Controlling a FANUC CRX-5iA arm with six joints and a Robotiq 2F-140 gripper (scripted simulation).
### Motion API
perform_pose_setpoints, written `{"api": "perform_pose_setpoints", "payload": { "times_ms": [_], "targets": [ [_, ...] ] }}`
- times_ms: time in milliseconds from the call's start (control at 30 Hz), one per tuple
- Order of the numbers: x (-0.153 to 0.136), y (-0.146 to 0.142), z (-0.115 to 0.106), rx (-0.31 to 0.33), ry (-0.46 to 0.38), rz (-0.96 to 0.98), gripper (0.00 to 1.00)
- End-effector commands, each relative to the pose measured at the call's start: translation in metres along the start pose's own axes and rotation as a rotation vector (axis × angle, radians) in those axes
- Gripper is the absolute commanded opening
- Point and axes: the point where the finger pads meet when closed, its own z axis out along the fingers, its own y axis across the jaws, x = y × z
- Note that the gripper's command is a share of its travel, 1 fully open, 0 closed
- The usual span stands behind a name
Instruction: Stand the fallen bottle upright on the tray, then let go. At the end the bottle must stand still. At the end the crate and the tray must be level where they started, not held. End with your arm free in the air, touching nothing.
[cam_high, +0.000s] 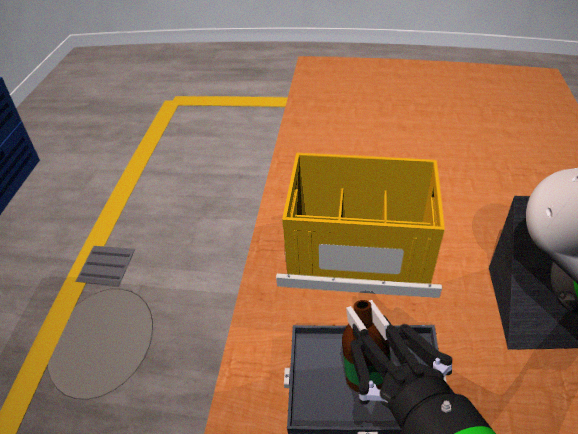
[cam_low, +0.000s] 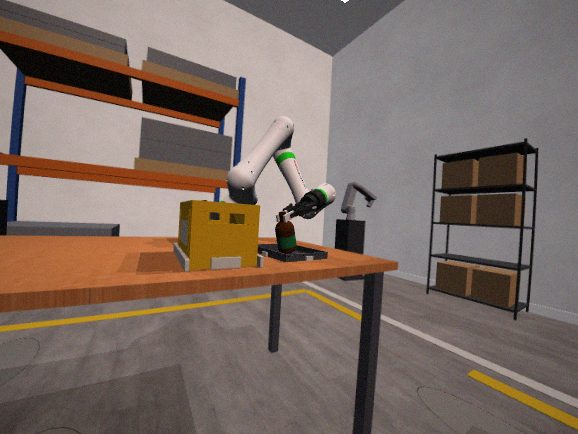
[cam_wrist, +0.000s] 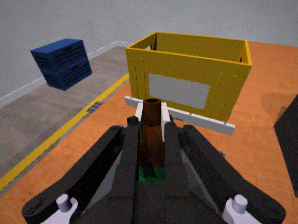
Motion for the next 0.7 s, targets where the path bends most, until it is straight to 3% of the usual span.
{"api": "perform_pose_setpoints", "payload": {
  "times_ms": [0, 267, 300, 667],
  "targets": [
    [0.0002, -0.0001, 0.0, 0.0, 0.0, 0.0, 0.0],
    [0.0002, -0.0001, 0.0, 0.0, 0.0, 0.0, 0.0],
    [0.0002, -0.0001, 0.0, 0.0, 0.0, 0.0, 1.0],
    [0.0002, -0.0001, 0.0, 0.0, 0.0, 0.0, 1.0]
  ]
}}
